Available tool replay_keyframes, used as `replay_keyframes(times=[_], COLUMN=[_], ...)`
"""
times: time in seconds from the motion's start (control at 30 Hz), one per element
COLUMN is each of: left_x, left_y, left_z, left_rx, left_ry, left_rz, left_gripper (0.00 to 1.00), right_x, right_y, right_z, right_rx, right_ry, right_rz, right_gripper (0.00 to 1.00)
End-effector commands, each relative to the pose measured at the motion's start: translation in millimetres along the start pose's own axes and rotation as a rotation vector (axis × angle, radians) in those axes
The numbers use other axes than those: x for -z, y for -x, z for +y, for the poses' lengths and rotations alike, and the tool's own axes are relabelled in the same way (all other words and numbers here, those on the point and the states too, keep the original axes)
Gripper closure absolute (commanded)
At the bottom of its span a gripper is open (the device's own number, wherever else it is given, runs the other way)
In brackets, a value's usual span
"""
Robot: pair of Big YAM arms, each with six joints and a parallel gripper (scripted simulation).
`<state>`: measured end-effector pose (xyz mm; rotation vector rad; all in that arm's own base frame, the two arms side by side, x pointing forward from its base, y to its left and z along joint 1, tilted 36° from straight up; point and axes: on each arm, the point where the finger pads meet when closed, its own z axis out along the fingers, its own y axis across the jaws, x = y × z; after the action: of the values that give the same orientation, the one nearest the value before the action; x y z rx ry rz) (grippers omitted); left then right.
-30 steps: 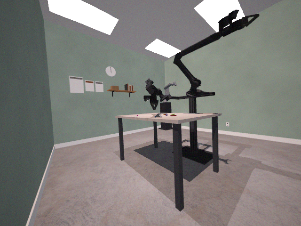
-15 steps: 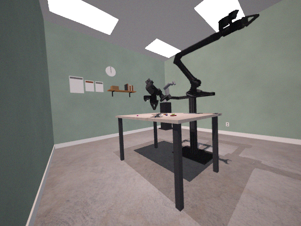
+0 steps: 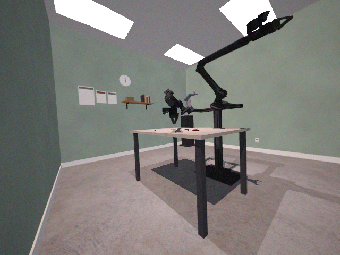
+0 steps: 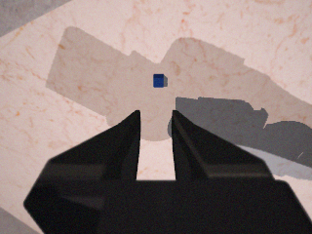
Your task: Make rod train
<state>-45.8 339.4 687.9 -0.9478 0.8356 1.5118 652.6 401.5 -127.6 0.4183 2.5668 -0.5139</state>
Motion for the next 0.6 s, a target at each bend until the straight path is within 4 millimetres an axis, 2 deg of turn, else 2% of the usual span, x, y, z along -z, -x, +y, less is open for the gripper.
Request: replay_keyframes(times=[0.0, 0.57], left_x=[3, 3], left_y=[0, 0], left_z=[5, 5], left_rx=[0.004, 0.004], left_ry=[0.012, 0.012], left_rz=[0.007, 0.007], left_gripper=[0.00, 0.00], right_x=[-21, -44], right_y=[11, 10], right_z=[1, -1], right_rx=[-0.021, -0.013], right_ry=[-0.001, -0.006], right_rz=[-0.004, 0.000], right_gripper=[0.77, 0.77])
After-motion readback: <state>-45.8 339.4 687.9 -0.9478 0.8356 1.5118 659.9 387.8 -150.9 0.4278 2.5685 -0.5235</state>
